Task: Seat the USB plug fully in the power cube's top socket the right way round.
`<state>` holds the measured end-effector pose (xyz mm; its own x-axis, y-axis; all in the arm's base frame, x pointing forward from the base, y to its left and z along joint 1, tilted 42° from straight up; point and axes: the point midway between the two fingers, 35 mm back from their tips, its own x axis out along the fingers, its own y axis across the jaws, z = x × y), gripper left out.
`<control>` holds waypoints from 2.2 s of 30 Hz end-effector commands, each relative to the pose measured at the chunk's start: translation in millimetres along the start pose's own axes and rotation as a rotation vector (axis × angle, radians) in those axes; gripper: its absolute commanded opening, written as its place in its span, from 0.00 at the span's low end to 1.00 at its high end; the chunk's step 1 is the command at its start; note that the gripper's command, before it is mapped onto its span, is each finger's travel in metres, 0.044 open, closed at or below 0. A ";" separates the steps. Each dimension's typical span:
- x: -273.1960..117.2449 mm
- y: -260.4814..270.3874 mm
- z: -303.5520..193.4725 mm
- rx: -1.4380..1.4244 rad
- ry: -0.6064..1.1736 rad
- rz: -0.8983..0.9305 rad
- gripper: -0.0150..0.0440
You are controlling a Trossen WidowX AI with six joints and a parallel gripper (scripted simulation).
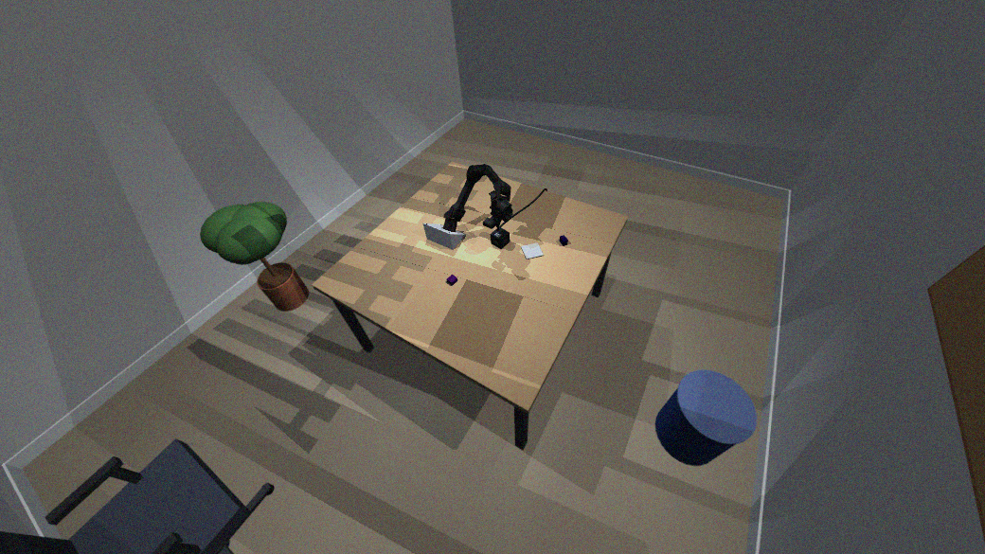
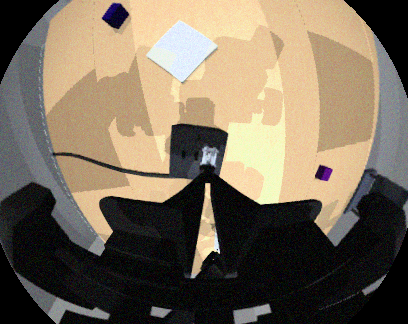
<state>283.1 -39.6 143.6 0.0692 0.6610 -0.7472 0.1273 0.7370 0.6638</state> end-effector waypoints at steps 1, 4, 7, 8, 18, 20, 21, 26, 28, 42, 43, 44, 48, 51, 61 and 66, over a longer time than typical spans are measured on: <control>0.1 -0.1 0.1 0.118 -0.001 -0.001 0.25; 0.1 -0.1 0.1 0.197 -0.001 -0.001 0.25; 0.1 -0.1 0.1 0.276 -0.001 -0.001 0.25; 0.1 -0.1 0.1 0.302 -0.001 -0.001 0.25; 0.1 -0.1 0.1 0.564 -0.001 0.000 0.25; 0.1 -0.1 0.1 0.616 -0.001 0.000 0.25; 0.1 -0.1 0.1 0.642 -0.001 0.000 0.25; 0.1 -0.1 0.1 0.773 -0.001 0.000 0.25; 0.1 -0.1 0.1 0.825 -0.001 0.000 0.25; 0.1 -0.1 0.1 1.192 -0.001 0.000 0.25; 0.1 -0.1 0.1 1.218 -0.001 0.000 0.25; 0.1 -0.1 0.1 1.244 -0.001 0.000 0.25; 0.1 -0.1 0.1 1.349 -0.001 0.000 0.25; 0.1 -0.1 0.0 1.428 -0.001 0.000 0.25; 0.1 -0.1 0.0 1.624 -0.001 0.000 0.25; 0.1 -0.1 0.0 1.624 -0.001 0.000 0.25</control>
<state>283.3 -39.6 143.6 0.0700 0.6608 -0.7473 0.9839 -0.1691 -0.0574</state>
